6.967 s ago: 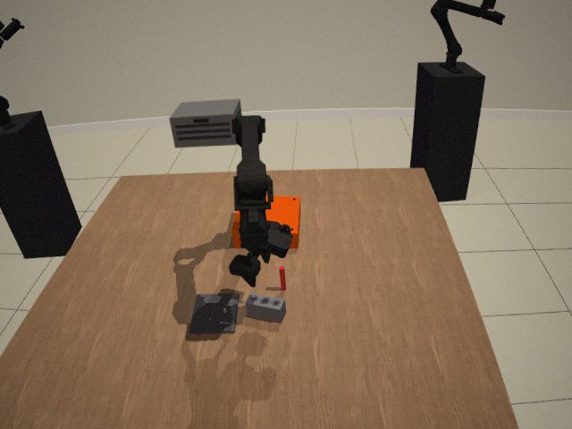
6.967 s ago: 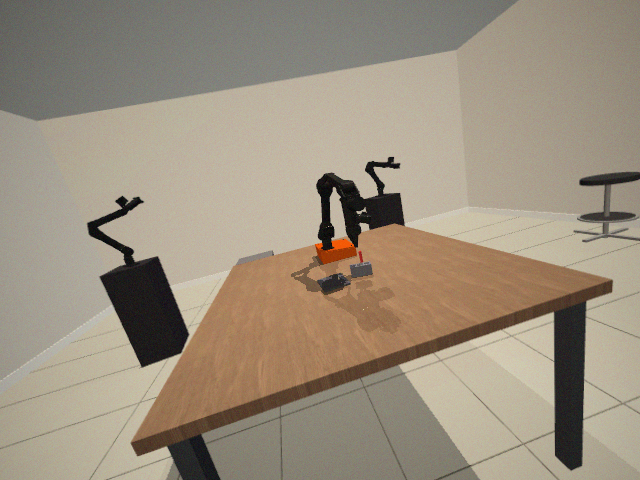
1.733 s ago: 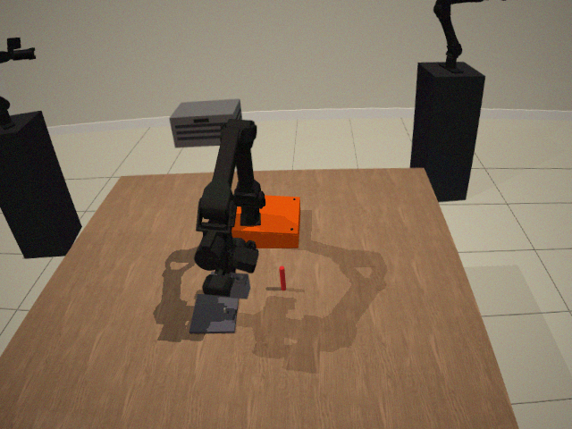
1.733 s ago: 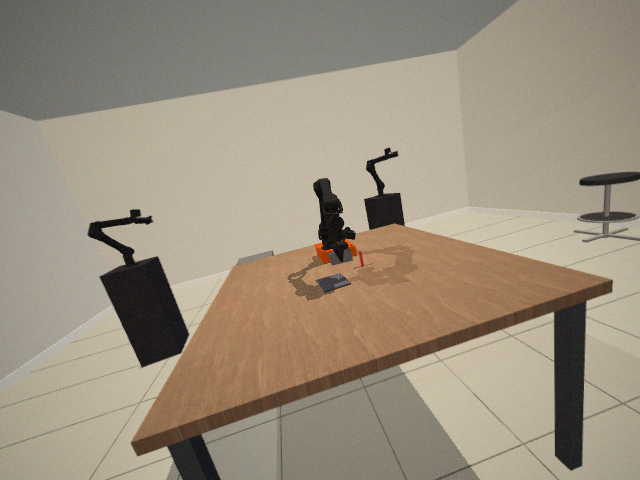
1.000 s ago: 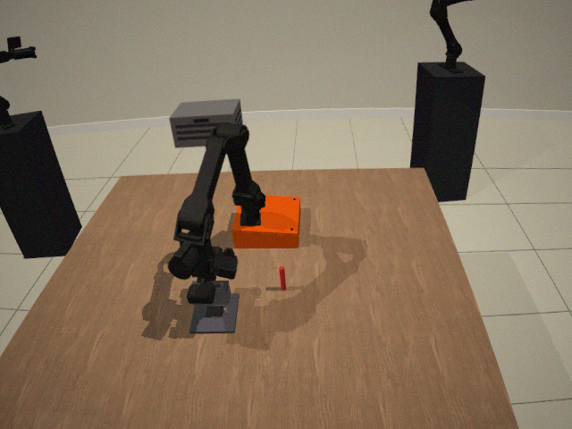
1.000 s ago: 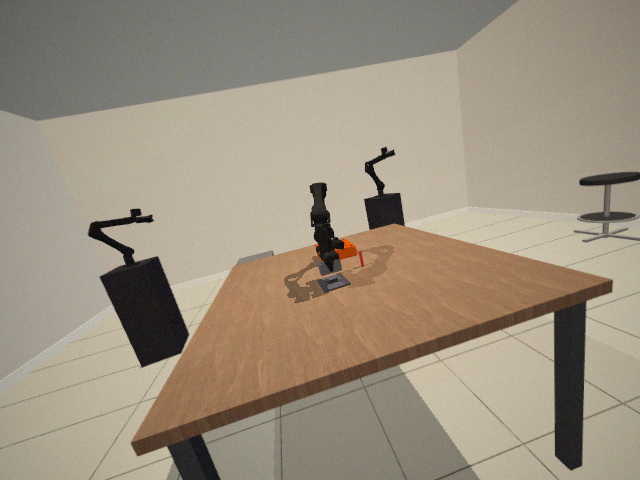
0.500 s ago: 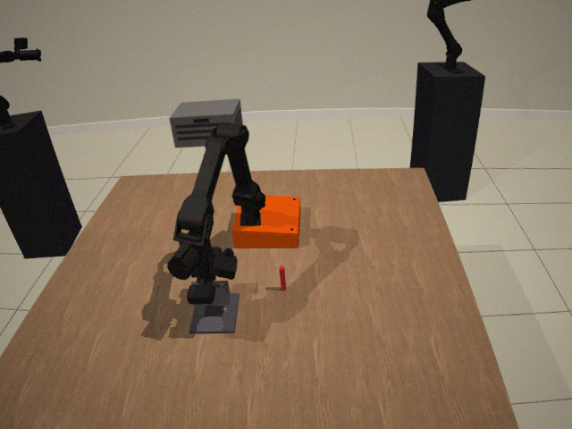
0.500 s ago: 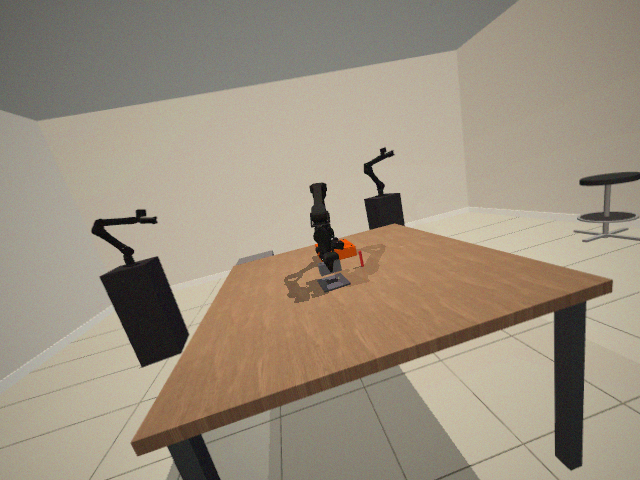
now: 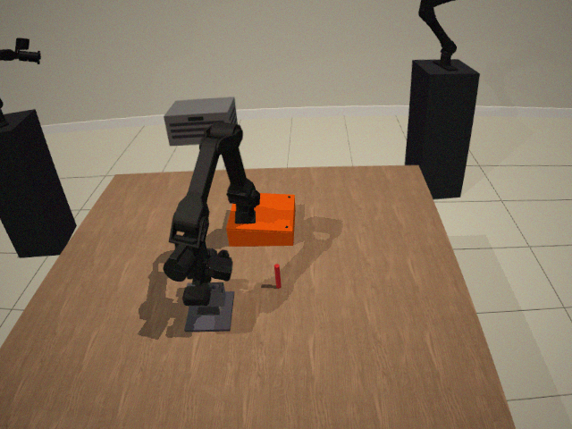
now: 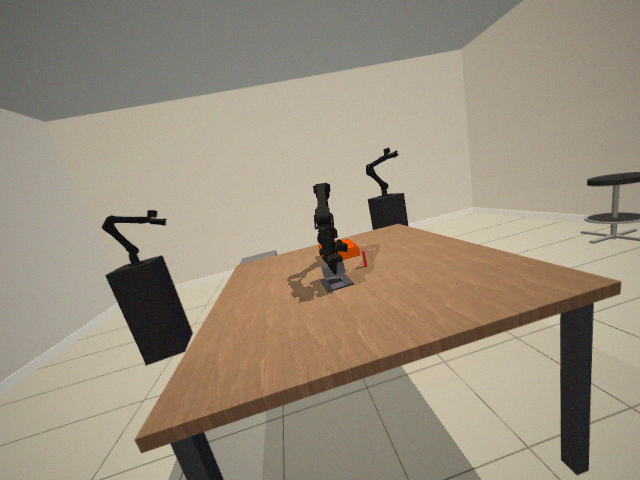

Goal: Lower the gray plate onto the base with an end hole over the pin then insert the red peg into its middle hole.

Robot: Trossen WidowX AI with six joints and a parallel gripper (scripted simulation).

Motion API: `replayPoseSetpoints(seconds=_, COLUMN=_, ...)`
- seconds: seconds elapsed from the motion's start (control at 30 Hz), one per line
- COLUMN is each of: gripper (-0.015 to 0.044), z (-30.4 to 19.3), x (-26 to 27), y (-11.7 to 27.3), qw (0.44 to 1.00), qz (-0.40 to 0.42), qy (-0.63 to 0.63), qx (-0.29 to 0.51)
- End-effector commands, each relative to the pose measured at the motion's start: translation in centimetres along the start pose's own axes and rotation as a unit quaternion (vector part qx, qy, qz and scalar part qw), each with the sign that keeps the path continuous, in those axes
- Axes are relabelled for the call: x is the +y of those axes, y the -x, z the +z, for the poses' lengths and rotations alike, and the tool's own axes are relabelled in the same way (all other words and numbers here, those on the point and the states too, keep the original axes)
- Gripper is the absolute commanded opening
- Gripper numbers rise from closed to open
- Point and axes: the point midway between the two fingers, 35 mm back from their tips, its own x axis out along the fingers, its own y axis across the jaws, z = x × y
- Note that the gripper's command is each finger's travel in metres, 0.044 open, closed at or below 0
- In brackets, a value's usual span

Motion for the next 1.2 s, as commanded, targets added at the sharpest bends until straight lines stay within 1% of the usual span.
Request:
replayPoseSetpoints(seconds=0.0, gripper=0.0, z=0.1, x=0.1, y=-0.6, qw=1.0, qz=0.001, qy=0.0, qx=-0.002)
replayPoseSetpoints(seconds=0.6, gripper=0.0, z=0.1, x=0.1, y=-3.0, qw=1.0, qz=0.002, qy=0.0, qx=-0.002)
replayPoseSetpoints(seconds=0.87, gripper=0.0, z=0.0, x=0.1, y=-2.6, qw=1.0, qz=0.002, qy=0.003, qx=-0.001)
replayPoseSetpoints(seconds=1.17, gripper=0.0236, z=0.0, x=0.1, y=-2.6, qw=1.0, qz=0.002, qy=0.003, qx=-0.001)
